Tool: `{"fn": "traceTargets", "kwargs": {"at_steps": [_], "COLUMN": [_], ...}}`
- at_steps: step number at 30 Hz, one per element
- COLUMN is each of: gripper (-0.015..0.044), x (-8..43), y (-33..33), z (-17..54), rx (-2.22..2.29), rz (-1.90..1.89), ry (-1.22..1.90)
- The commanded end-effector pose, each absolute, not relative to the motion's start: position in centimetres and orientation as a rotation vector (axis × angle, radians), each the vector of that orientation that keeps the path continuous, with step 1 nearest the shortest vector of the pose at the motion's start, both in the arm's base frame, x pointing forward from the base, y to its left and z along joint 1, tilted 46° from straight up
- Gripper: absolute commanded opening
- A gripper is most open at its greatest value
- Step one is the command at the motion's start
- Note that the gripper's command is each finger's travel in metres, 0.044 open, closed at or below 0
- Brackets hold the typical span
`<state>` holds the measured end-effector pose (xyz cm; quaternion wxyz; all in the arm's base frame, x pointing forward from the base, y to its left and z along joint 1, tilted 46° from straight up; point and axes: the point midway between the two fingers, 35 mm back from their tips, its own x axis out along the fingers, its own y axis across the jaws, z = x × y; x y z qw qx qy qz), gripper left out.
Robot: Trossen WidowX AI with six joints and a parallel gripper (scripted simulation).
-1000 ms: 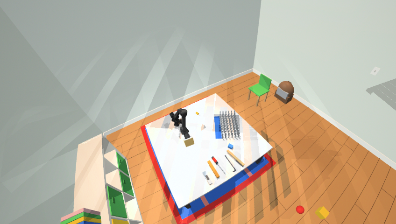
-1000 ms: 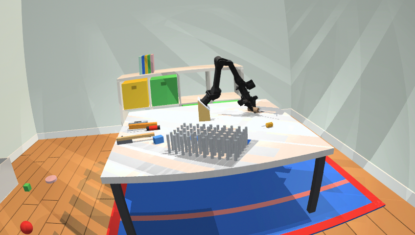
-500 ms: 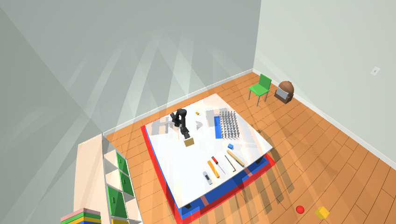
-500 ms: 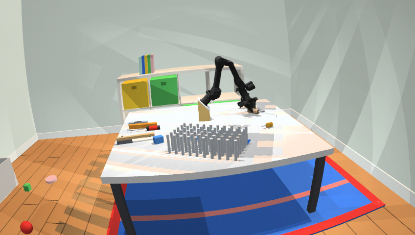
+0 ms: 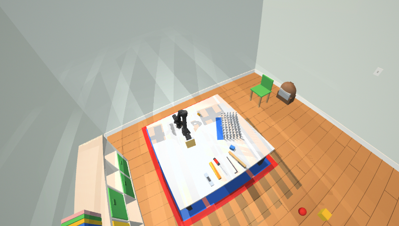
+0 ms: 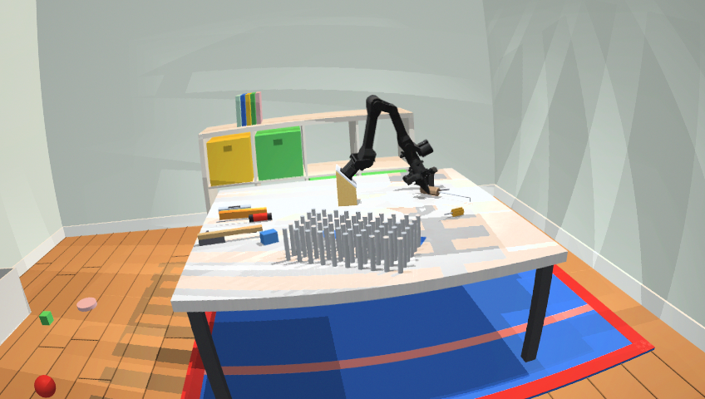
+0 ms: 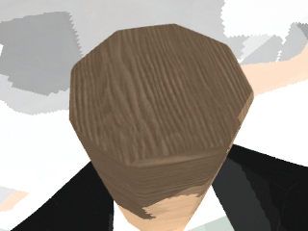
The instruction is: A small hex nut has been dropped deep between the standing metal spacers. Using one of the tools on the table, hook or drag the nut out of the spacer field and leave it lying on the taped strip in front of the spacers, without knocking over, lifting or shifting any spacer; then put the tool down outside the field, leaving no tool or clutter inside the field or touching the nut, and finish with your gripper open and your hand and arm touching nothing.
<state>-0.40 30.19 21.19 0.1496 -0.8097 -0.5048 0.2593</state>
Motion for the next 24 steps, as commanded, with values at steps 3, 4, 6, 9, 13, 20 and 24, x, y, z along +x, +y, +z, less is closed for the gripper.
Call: {"fn": "traceTargets", "kwargs": {"at_steps": [3,4,6,9,13,20,24], "gripper": [0.0,0.0,0.0,0.0053,0.0157,0.0341,0.044], "x": [-0.12,-0.09,-0.02,-0.18,-0.18,-0.18,-0.18], "y": [30.35,30.38,30.44,30.42,30.42,30.42,30.42], "z": [20.67,20.62,20.51,20.82,20.82,20.82,20.82], "rx": [-2.334,-2.334,-2.334,-2.326,-2.326,-2.326,-2.326], "rz": [0.739,0.738,0.737,0.74,0.74,0.74,0.74], "ry": [-1.453,-1.454,-1.454,-1.452,-1.452,-1.452,-1.452]}}
